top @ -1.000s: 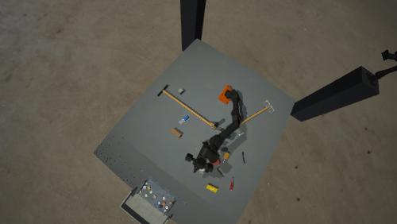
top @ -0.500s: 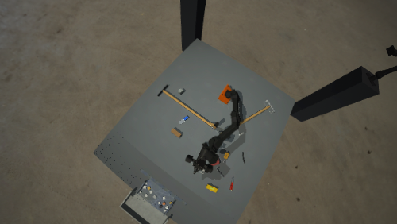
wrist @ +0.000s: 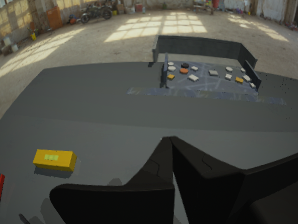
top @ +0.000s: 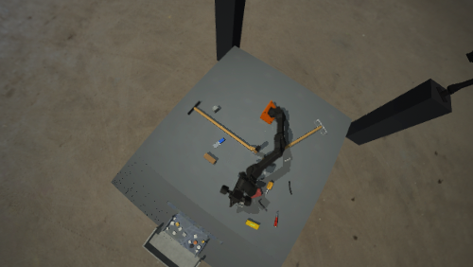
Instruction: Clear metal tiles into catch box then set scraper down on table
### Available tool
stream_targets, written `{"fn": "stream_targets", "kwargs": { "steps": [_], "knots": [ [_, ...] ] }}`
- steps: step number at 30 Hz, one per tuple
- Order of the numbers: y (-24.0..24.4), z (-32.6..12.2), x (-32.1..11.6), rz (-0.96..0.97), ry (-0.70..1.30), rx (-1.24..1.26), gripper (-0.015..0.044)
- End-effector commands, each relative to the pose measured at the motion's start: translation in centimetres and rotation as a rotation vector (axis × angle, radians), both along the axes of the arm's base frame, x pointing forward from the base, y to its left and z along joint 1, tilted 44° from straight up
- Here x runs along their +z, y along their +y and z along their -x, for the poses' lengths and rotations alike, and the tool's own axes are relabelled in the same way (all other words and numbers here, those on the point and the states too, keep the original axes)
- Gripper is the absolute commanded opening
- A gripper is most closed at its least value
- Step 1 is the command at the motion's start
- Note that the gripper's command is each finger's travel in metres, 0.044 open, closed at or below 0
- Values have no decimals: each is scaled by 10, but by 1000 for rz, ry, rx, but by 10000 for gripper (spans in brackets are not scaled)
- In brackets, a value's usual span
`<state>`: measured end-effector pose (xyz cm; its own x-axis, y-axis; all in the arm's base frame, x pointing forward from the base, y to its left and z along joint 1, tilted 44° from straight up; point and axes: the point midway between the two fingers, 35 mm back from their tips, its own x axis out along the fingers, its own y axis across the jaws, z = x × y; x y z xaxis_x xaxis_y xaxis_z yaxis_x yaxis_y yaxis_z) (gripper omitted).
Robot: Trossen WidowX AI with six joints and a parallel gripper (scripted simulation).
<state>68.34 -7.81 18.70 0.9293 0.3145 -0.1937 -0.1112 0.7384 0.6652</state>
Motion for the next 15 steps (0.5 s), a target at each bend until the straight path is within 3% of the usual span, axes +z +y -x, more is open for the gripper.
{"fn": "stream_targets", "kwargs": {
  "steps": [1,15],
  "knots": [
    [5,-2,-8,-4,4,-6,0],
    [30,-8,-34,-5,3,-6,0]
  ]
}}
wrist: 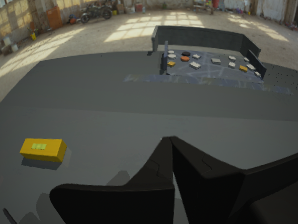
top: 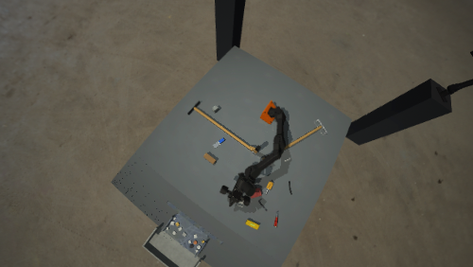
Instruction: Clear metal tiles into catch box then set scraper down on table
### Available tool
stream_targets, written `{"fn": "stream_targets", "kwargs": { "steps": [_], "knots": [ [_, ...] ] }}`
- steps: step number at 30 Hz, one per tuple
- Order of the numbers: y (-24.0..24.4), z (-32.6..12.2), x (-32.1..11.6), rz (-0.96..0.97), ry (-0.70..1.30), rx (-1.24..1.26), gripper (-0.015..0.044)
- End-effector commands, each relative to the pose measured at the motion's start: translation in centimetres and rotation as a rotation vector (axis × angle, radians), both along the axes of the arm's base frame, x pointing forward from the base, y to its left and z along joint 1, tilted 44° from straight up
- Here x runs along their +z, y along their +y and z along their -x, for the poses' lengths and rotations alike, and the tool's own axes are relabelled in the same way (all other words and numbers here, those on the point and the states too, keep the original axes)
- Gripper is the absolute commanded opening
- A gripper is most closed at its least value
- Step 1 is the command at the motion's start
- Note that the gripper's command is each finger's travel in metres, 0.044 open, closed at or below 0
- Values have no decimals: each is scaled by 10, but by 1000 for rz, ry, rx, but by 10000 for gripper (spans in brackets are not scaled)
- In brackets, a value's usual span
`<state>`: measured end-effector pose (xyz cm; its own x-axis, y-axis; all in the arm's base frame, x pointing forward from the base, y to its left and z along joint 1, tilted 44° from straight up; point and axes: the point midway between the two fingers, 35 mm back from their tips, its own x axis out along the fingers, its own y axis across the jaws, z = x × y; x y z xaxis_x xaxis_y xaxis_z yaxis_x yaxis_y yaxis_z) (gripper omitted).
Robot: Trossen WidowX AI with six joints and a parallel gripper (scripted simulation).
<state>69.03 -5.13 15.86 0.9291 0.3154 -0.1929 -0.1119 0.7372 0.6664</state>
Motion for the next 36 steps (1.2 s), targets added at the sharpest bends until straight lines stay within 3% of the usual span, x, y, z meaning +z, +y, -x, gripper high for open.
{"fn": "stream_targets", "kwargs": {
  "steps": [1,36],
  "knots": [
    [5,-1,-8,-4,4,-7,0],
    [68,-2,-71,-10,2,-7,0]
  ]
}}
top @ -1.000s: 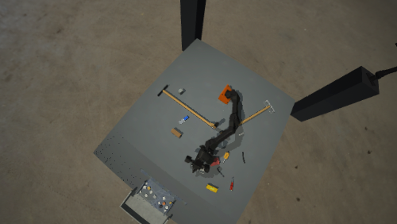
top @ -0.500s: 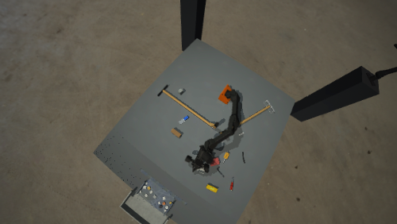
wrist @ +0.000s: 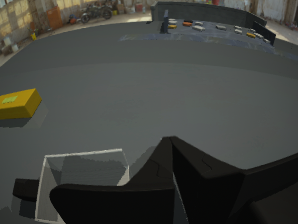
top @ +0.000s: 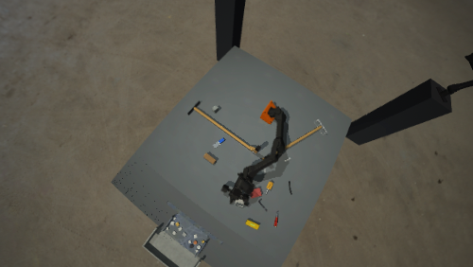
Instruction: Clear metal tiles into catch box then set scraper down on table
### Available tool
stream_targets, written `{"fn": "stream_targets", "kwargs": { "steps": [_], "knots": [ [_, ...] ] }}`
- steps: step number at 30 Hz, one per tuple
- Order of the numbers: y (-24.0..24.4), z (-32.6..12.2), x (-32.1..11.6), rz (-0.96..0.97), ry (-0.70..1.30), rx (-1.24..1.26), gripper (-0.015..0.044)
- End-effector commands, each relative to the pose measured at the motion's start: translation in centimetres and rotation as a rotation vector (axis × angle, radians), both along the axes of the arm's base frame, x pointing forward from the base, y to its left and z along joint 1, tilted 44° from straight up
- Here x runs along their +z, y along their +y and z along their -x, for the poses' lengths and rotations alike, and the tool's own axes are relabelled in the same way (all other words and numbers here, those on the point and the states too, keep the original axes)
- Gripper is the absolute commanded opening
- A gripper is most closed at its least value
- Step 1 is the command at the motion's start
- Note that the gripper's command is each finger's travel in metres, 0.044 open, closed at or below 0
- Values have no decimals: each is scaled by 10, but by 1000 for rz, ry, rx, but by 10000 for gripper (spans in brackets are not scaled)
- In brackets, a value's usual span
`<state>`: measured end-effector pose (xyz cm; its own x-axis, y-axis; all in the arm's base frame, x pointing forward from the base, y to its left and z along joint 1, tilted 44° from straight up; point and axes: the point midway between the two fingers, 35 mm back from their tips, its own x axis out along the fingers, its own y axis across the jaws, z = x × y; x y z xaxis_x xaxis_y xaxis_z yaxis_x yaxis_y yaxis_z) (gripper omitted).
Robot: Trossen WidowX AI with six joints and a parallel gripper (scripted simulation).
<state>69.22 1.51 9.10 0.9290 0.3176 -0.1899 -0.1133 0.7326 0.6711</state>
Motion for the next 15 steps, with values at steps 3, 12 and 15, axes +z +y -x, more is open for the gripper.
{"fn": "stream_targets", "kwargs": {
  "steps": [3,12,15],
  "knots": [
    [3,0,-2,-3,3,-8,0],
    [14,1,7,-4,4,-8,0],
    [18,1,10,-4,4,-8,0]
  ]
}}
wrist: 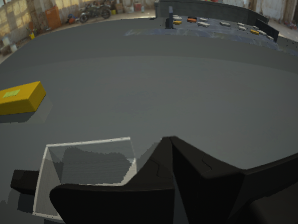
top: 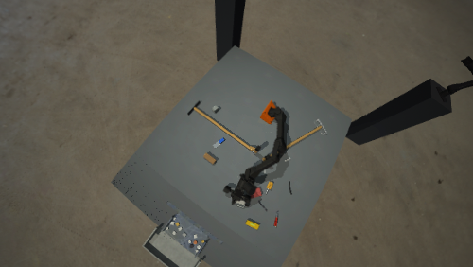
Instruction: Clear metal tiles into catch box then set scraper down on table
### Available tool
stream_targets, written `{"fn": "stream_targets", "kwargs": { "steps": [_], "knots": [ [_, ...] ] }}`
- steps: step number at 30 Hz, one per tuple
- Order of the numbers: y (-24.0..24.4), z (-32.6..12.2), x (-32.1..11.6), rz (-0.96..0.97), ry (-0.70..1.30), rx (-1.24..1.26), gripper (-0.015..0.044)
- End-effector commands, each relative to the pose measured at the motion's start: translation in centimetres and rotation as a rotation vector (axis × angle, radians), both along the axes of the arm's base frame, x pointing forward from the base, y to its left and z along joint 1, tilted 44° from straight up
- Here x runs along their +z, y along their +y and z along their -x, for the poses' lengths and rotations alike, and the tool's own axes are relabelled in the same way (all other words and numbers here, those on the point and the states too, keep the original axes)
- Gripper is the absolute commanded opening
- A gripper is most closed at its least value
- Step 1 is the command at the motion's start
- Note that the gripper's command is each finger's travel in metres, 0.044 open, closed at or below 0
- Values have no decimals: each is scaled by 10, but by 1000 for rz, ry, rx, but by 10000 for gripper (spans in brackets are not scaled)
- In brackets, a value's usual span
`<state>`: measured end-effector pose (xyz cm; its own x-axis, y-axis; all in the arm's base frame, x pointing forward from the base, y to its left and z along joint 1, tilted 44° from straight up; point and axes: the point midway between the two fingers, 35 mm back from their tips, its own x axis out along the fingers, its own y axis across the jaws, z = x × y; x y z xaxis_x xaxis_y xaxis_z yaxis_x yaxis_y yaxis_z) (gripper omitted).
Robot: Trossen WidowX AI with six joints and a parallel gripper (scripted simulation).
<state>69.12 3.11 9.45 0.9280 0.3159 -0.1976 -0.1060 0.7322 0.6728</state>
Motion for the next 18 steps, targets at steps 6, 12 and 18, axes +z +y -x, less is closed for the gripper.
{"fn": "stream_targets", "kwargs": {
  "steps": [6,12,18],
  "knots": [
    [10,1,13,-3,-4,-5,0],
    [18,1,20,-4,-4,-5,0],
    [25,2,26,-4,-4,-5,0]
  ]
}}
